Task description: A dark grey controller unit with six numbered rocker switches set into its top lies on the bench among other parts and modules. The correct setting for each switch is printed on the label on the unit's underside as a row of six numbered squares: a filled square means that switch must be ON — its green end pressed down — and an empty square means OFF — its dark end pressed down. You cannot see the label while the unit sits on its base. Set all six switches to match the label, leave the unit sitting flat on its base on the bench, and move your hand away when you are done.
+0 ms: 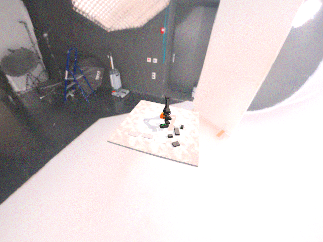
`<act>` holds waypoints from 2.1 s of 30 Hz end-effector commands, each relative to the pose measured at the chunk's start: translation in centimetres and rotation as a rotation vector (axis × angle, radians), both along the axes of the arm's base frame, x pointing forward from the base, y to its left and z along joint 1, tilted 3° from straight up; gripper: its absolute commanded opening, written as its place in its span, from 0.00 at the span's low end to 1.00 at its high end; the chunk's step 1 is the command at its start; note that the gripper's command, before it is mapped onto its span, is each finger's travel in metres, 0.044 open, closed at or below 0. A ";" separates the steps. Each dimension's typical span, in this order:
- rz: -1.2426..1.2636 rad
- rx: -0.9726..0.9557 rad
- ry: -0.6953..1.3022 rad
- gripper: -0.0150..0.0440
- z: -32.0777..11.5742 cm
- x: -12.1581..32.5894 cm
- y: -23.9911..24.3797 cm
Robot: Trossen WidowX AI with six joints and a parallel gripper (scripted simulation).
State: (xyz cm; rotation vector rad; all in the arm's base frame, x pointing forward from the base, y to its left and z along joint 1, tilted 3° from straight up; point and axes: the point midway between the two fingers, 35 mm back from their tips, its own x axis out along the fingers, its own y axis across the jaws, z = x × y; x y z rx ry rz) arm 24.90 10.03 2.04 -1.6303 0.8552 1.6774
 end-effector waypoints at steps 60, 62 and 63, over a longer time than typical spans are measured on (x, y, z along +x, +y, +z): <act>-0.003 -0.004 0.008 0.25 3.7 2.4 -2.0; -0.001 -0.005 0.004 0.25 3.8 2.5 -2.0; -0.001 -0.005 0.004 0.25 3.8 2.5 -2.0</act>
